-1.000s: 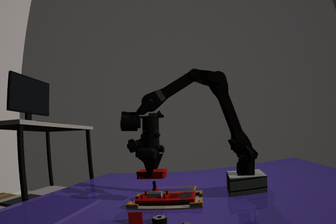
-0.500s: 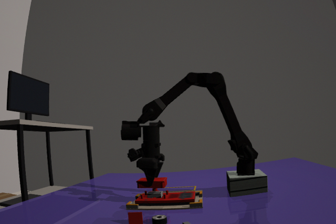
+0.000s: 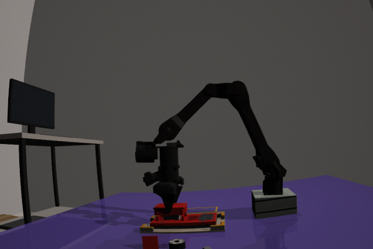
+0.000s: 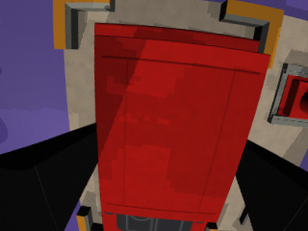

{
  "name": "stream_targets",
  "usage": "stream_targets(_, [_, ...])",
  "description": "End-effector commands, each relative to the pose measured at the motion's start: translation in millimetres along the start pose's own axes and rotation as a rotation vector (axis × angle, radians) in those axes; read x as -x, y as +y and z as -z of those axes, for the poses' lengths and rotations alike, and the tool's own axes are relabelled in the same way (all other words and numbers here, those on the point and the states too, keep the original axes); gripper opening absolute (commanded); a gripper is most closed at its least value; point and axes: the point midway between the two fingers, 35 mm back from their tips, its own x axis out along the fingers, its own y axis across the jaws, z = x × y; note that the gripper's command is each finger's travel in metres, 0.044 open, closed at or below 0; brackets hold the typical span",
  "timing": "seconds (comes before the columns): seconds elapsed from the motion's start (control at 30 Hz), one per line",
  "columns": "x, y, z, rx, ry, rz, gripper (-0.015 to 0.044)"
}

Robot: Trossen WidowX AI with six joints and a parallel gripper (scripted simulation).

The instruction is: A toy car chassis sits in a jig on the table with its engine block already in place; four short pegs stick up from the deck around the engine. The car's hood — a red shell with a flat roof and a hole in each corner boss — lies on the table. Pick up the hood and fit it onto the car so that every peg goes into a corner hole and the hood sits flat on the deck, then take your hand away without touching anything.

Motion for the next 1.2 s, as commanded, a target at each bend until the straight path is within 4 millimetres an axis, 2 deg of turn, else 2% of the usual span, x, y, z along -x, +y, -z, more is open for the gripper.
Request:
stream_targets(0.0, [-2.7, 0.6, 0.5, 0.000, 0.002, -0.004, 0.0000])
stream_targets(0.63, [-11.7, 0.5, 1.3, 0.000, 0.002, -0.004, 0.0000])
stream_targets(1.17, [-4.7, 0.2, 0.9, 0.000, 0.002, -0.003, 0.0000])
